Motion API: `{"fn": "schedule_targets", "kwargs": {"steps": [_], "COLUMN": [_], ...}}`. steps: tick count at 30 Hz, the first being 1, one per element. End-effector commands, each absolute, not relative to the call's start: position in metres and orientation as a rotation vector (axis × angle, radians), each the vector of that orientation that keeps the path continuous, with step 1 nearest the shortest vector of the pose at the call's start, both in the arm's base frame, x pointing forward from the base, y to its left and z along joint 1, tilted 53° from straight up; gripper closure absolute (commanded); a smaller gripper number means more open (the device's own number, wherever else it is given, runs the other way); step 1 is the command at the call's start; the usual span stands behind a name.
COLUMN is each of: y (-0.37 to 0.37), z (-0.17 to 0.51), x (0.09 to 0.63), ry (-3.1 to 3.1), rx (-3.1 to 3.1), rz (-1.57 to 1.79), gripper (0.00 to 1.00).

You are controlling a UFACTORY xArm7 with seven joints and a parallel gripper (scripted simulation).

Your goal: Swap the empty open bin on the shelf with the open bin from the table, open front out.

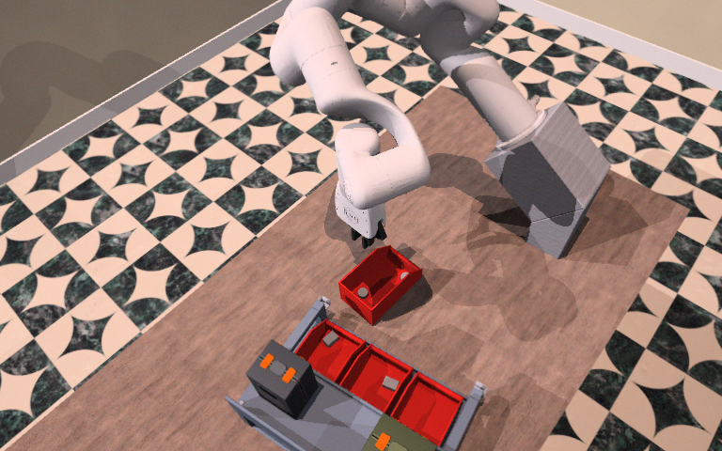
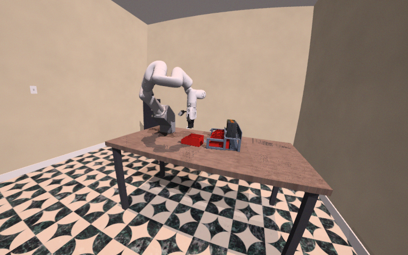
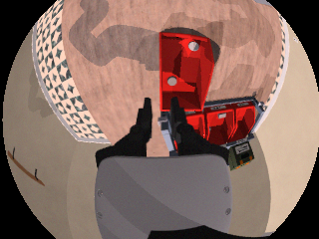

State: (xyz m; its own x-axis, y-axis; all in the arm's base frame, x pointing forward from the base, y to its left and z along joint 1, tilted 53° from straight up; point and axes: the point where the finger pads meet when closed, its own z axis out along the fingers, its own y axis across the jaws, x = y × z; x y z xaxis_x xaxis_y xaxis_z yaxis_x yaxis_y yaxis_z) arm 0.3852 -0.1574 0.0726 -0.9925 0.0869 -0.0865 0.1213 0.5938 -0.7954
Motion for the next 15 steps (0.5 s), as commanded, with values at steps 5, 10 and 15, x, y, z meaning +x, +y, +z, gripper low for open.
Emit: {"fn": "schedule_targets", "kwargs": {"steps": [5,10,15], "y": [-0.1571,-0.1602,-0.1656], "z": [0.0720,0.0697,0.0657], "x": [0.3862,0.3861,0.3860], "ry": [2.768,2.768,2.768], "rx": [0.178,0.178,0.178], "rz": [-1.384,-1.384,-1.384], "gripper": [0.74,0.74,0.74]}}
